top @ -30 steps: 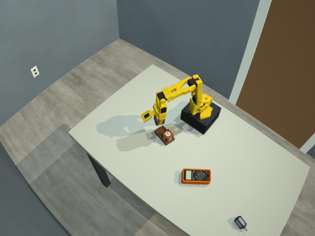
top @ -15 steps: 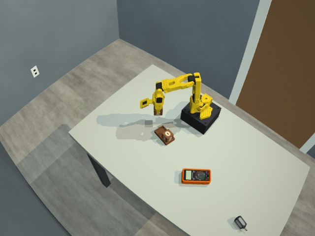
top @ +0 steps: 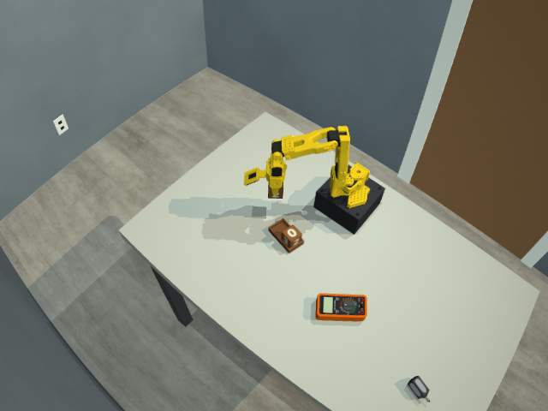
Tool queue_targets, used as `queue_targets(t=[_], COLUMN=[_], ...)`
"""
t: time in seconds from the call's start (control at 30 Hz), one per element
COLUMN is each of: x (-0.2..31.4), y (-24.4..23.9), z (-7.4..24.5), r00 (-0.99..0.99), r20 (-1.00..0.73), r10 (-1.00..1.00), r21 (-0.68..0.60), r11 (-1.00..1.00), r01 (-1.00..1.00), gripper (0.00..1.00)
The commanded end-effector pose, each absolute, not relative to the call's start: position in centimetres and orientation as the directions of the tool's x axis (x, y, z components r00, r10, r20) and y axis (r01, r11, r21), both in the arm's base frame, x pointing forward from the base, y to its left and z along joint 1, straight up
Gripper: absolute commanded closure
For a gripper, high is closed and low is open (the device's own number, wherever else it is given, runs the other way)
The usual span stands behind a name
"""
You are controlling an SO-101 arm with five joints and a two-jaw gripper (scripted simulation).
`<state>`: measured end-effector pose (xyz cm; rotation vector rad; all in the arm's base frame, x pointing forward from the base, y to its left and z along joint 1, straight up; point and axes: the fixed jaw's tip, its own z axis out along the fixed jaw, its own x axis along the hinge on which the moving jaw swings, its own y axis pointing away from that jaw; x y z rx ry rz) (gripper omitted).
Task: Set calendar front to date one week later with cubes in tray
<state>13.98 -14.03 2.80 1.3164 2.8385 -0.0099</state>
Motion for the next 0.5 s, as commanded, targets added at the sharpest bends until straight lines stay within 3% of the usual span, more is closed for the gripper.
queue_targets(t=[0.0,0.47], x=[13.3,11.4], y=[-14.6,-15.8], z=[3.0,3.0], r00=[-0.613,-0.519], r20=[-0.031,-0.031], r10=[0.79,0.854], r21=[0.001,0.001], r11=[0.613,0.519], r01=[0.79,0.855], gripper=[1.0,1.0])
